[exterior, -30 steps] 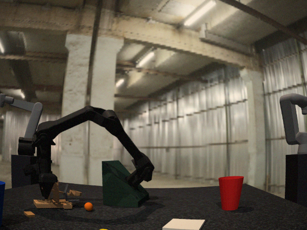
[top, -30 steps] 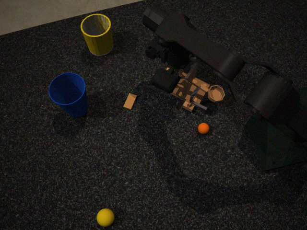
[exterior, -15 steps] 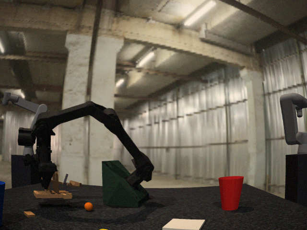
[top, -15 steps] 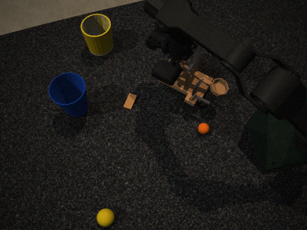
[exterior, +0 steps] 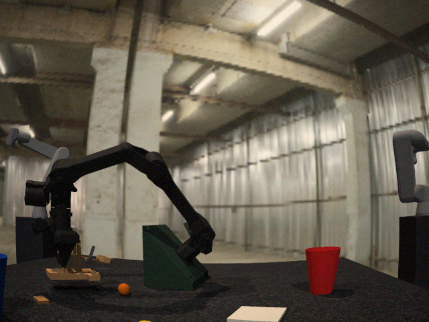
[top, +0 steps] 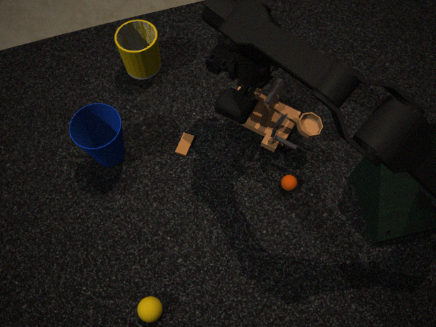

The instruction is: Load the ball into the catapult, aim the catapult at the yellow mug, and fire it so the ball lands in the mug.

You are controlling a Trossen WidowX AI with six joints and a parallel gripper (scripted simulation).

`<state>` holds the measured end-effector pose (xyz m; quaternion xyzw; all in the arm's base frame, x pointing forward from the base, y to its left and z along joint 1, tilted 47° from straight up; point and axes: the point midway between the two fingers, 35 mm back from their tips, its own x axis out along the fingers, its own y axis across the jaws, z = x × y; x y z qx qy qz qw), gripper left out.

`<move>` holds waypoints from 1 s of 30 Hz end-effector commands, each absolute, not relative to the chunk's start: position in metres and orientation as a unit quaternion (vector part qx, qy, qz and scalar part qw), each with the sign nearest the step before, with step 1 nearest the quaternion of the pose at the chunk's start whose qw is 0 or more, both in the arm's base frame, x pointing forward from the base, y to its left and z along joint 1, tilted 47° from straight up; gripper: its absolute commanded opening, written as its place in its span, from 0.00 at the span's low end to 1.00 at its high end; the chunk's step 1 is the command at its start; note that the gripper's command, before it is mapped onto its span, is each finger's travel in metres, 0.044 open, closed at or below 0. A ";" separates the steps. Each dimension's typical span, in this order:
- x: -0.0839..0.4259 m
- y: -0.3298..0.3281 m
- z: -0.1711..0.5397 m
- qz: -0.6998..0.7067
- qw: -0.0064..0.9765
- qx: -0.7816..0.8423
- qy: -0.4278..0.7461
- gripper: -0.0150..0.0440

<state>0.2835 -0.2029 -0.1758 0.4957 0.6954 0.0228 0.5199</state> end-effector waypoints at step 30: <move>0.284 -0.180 -0.197 0.023 0.518 0.498 0.695 0.48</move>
